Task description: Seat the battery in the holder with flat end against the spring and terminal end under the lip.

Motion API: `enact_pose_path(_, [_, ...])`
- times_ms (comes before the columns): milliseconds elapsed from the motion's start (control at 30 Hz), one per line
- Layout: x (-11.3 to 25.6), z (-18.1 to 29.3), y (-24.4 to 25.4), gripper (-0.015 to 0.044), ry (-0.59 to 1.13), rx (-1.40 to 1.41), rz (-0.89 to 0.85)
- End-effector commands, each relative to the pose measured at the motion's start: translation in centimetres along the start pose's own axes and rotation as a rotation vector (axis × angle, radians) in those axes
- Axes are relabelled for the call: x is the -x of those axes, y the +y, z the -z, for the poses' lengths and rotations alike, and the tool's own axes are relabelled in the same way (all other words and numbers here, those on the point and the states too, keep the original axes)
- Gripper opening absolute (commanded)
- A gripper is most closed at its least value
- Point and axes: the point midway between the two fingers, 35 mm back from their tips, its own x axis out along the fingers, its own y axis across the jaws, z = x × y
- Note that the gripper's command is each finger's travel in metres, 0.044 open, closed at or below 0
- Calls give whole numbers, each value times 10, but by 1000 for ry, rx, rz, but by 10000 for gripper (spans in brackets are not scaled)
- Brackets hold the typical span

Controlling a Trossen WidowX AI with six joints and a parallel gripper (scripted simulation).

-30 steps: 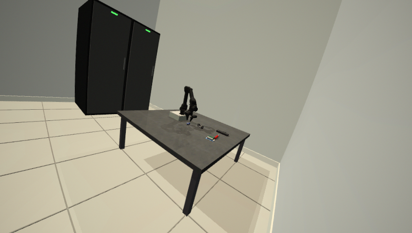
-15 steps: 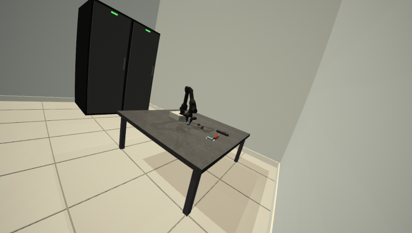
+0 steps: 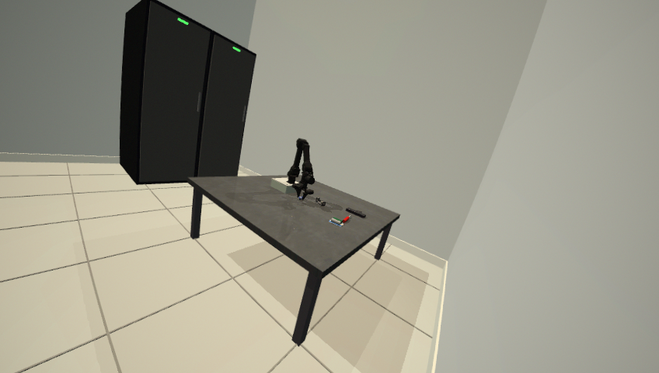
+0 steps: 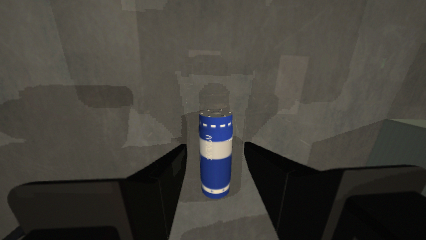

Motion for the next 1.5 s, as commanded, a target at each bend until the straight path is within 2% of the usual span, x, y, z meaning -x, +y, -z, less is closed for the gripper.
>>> enact_pose_path(0, [-3, 1, 0, 162, 4, -4, -4])
enact_pose_path(67, [-3, 1, 0, 109, 4, -4, -4])
enact_pose_path(233, [-3, 1, 0, 79, 4, -4, -4])
enact_pose_path(433, [-1, 1, 1, 79, 4, -4, -4])
enact_pose_path(667, [43, 0, 1, 79, 4, -4, -5])
enact_pose_path(900, [48, 1, 3, 79, 3, 15, -6])
enact_pose_path(1167, [59, 19, 45, 79, -5, 369, -24])
enact_pose_path(1467, [73, 64, 98, 79, -3, 841, -22])
